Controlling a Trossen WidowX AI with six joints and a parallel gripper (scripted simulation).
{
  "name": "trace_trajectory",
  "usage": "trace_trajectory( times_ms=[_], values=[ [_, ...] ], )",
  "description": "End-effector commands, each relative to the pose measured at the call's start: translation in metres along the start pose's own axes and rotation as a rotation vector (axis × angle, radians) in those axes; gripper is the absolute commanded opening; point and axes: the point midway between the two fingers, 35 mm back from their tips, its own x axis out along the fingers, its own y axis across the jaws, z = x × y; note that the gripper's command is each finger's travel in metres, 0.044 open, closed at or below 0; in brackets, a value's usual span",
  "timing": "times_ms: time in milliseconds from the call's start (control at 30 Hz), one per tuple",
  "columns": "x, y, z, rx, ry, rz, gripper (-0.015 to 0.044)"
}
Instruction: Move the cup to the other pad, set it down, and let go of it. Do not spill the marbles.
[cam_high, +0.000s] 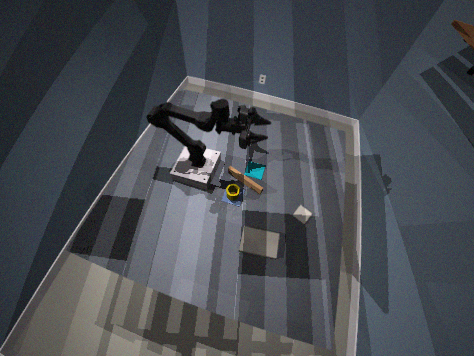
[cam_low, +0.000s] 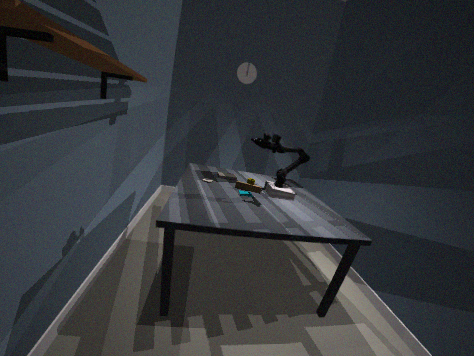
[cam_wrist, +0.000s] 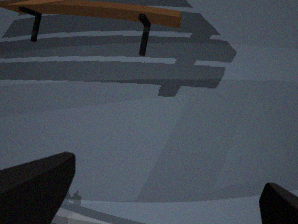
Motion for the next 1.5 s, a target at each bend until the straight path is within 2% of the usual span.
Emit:
trace_trajectory(
  times_ms=[0,33,133,267,467,667,767,1467],
  values=[
    [0.002,-0.001,-0.004,-0.015,0.020,-0.004,0.0374],
    [0.006,-0.005,-0.018,-0.059,0.080,-0.014,0.0348],
    [0.015,-0.028,-0.092,-0.287,0.414,-0.020,0.0269],
    [0.004,-0.047,-0.153,-0.456,0.710,0.045,0.0167],
    [-0.044,-0.069,-0.232,-0.644,1.156,0.298,0.0167],
    [-0.110,-0.079,-0.275,-0.691,1.485,0.693,0.0167],
    [-0.128,-0.083,-0.281,-0.678,1.543,0.813,0.0167],
    [-0.130,-0.086,-0.293,-0.679,1.544,0.814,0.0167]
  ],
)
